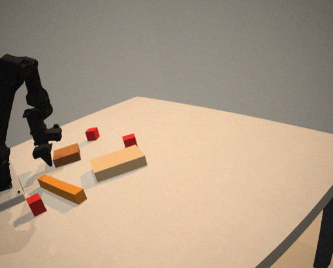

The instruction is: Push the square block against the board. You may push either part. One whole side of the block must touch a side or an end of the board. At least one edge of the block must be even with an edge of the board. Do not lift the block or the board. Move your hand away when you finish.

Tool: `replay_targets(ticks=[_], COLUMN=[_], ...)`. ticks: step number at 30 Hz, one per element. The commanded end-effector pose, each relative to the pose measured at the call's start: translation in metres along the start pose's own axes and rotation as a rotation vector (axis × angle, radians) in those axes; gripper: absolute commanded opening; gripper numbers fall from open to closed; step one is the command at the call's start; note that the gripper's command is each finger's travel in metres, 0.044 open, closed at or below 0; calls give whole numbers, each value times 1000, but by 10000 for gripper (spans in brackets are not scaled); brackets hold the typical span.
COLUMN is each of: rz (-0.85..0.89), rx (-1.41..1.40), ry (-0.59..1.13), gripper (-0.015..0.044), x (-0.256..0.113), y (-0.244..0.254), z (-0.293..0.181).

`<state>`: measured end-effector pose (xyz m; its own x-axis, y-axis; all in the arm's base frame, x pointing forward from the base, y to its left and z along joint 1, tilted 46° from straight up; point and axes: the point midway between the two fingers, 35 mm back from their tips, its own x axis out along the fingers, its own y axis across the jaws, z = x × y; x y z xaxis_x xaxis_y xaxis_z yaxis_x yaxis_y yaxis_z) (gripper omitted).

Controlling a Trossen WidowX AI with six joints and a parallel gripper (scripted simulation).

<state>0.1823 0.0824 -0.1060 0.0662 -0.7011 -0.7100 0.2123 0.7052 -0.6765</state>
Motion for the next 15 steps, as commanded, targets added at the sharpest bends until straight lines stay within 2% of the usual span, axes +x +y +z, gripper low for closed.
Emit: replay_targets(ticks=[1,15], rz=[-1,0], rx=[0,0], ry=[-3,-4], gripper=[0,0], x=[0,-1], y=[1,2], z=[8,30])
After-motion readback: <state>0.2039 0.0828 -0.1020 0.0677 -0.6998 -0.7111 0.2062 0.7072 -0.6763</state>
